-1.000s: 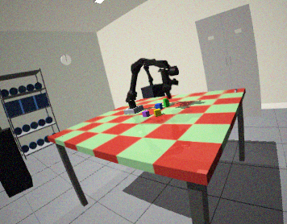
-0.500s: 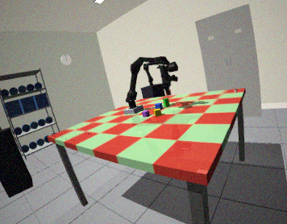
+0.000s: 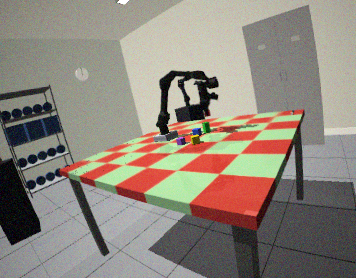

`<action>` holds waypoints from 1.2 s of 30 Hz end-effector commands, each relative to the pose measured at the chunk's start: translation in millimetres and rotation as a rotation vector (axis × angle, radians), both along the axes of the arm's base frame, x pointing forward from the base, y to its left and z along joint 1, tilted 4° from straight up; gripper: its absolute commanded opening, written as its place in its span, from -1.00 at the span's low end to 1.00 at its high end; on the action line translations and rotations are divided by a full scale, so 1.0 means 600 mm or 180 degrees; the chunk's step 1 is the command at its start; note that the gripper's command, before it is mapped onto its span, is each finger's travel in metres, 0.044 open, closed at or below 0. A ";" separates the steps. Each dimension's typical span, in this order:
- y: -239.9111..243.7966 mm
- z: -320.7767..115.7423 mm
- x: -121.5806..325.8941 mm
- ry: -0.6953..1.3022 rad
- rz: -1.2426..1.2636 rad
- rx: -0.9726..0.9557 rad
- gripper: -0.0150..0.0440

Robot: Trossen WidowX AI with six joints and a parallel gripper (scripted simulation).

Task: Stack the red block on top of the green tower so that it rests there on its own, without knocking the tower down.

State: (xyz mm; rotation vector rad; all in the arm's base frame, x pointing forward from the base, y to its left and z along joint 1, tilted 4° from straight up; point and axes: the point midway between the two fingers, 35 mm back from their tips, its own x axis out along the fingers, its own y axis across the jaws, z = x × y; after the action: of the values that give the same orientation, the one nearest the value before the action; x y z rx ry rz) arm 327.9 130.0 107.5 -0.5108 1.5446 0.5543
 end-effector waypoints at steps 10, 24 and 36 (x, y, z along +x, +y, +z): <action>0.060 0.002 -0.101 0.0009 -0.0021 0.0027 -0.49; 0.060 -0.048 -0.108 0.0010 -0.0021 0.0027 -0.49; 0.060 -0.074 -0.110 0.0010 -0.0021 0.0027 -0.49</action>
State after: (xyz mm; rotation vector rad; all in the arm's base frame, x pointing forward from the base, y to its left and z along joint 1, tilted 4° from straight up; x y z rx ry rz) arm 262.9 165.6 65.4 -0.5059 1.5417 0.5584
